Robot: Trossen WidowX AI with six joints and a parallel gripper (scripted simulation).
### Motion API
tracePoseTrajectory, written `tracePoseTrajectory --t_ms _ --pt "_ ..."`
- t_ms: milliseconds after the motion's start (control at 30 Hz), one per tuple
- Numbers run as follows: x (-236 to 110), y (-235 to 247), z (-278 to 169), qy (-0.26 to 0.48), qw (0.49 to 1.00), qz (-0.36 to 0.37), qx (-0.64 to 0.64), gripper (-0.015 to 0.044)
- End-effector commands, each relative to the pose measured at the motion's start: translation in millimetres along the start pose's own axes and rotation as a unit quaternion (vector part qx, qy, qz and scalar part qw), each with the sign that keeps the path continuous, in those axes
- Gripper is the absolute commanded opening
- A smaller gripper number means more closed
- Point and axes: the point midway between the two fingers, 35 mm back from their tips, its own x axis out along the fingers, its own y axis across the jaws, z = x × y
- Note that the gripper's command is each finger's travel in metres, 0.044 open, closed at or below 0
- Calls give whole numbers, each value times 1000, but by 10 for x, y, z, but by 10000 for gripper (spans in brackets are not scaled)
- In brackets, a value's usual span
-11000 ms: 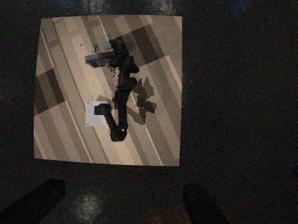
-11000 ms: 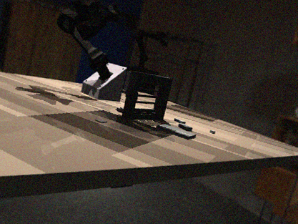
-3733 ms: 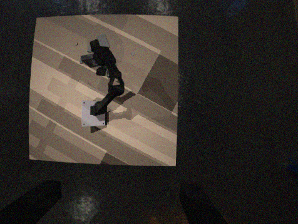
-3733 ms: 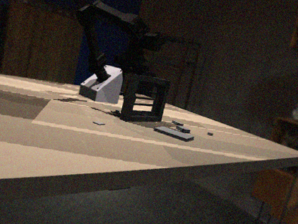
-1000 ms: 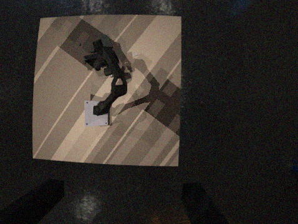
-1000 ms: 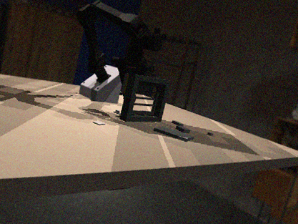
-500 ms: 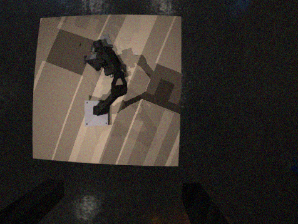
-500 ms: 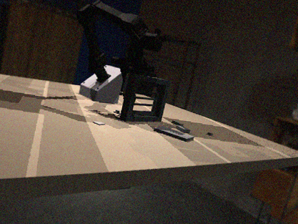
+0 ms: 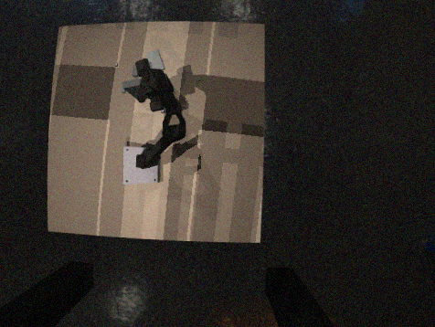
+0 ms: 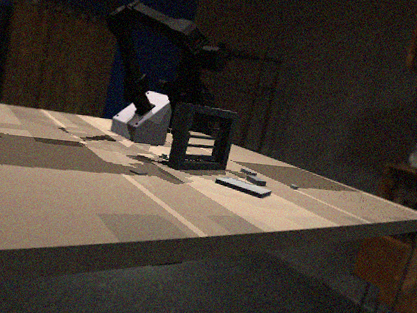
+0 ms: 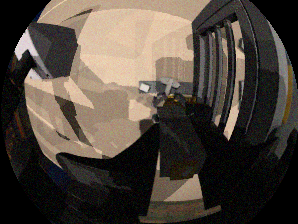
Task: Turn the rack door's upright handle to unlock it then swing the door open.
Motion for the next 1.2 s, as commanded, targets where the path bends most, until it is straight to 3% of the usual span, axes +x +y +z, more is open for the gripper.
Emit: tracePoseTrajectory --t_ms 0,1167 --pt "1 49 28 0 999 2 39 25" --pt "2 510 397 0 942 3 336 25"
